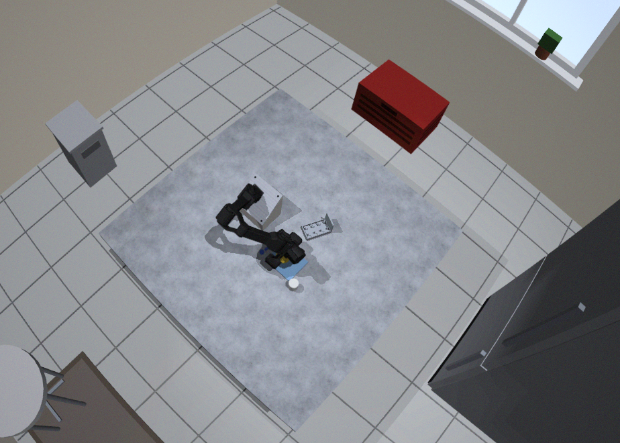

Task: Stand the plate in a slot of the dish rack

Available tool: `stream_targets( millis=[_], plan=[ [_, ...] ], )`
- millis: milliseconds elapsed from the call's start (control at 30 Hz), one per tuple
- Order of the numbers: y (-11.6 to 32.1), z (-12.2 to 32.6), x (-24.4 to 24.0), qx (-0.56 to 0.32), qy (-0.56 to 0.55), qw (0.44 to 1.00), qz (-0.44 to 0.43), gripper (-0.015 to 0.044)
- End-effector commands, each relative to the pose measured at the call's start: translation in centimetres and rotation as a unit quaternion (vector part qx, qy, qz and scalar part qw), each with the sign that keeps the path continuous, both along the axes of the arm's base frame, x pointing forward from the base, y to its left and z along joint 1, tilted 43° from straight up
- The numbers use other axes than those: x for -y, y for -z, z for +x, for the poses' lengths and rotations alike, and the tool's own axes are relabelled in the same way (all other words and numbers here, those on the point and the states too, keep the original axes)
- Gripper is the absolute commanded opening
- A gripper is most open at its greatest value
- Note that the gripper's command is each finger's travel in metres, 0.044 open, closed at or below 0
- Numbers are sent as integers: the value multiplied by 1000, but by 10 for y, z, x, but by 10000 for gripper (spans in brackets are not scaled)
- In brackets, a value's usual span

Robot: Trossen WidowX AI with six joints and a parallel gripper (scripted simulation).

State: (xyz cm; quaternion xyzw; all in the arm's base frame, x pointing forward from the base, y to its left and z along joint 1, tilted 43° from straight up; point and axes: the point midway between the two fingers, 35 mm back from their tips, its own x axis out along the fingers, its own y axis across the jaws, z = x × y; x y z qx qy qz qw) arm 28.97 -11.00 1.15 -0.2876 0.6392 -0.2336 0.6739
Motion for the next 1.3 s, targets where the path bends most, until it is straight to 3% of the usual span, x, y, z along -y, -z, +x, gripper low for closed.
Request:
stream_targets(
  millis=[0, 200, 567, 1267],
  plan=[
    [0, 0, 0, 0, -1, 1000, 0, 335],
    [0, 0, 0, 0, -1, 1000, 0, 295],
    [-28, 8, -35, 0, -3, 1000, 9, 6],
    [-103, 6, -113, -1, -3, 1000, 9, 0]
  ],
)
